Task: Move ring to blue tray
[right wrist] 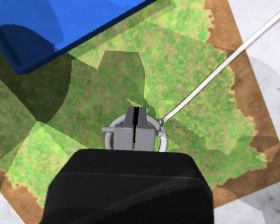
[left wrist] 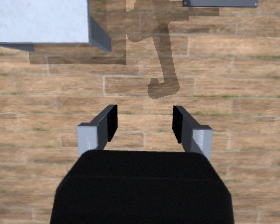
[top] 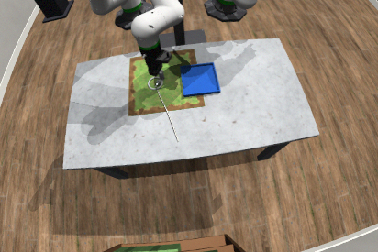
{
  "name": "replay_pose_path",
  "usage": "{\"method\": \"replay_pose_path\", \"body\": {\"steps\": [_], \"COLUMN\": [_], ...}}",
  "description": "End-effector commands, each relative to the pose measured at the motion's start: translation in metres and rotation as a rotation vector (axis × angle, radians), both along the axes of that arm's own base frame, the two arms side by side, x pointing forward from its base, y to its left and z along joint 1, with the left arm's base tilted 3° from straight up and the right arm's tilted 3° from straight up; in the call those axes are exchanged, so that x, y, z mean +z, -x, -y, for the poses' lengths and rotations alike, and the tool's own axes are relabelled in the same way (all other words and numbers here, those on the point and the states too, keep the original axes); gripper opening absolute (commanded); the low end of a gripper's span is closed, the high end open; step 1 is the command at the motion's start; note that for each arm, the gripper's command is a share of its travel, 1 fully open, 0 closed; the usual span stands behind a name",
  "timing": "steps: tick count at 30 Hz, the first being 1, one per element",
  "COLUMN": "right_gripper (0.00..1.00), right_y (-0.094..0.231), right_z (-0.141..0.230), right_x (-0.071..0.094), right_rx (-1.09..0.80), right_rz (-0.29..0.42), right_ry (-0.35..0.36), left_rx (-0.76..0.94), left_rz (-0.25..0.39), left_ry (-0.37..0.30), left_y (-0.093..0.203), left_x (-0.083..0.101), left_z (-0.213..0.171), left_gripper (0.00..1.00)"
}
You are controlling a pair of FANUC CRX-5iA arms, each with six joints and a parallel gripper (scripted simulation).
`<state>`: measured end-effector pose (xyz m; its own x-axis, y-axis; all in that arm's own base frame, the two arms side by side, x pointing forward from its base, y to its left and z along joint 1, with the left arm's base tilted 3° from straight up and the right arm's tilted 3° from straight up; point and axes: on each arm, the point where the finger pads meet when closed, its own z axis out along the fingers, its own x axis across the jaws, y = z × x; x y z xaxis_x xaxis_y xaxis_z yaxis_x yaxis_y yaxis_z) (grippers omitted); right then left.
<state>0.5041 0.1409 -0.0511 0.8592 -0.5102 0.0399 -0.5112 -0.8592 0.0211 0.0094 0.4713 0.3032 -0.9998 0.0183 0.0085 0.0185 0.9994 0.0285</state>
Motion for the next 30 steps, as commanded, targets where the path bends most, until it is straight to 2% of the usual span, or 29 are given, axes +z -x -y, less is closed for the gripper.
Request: {"method": "replay_pose_path", "body": {"steps": [1, 21, 30], "right_gripper": [0.00, 0.00, 0.00], "right_y": [-0.0008, -0.0007, 0.0014], "right_z": [-0.0003, -0.0003, -0.0005], "right_x": [0.0010, 0.0010, 0.0010], "right_rx": [0.001, 0.003, 0.066], "right_rz": [0.002, 0.002, 0.000], "right_ry": [-0.001, -0.001, 0.001], "left_rx": [0.000, 0.000, 0.000], "left_rz": [0.000, 0.000, 0.000], "left_ry": [-0.002, -0.002, -0.002], "left_y": [-0.0002, -0.0002, -0.0002], "left_x": [0.0009, 0.0009, 0.0009], "left_z": [-0.0002, -0.0002, -0.0002], "left_gripper": [1.00, 1.00, 1.00]}}
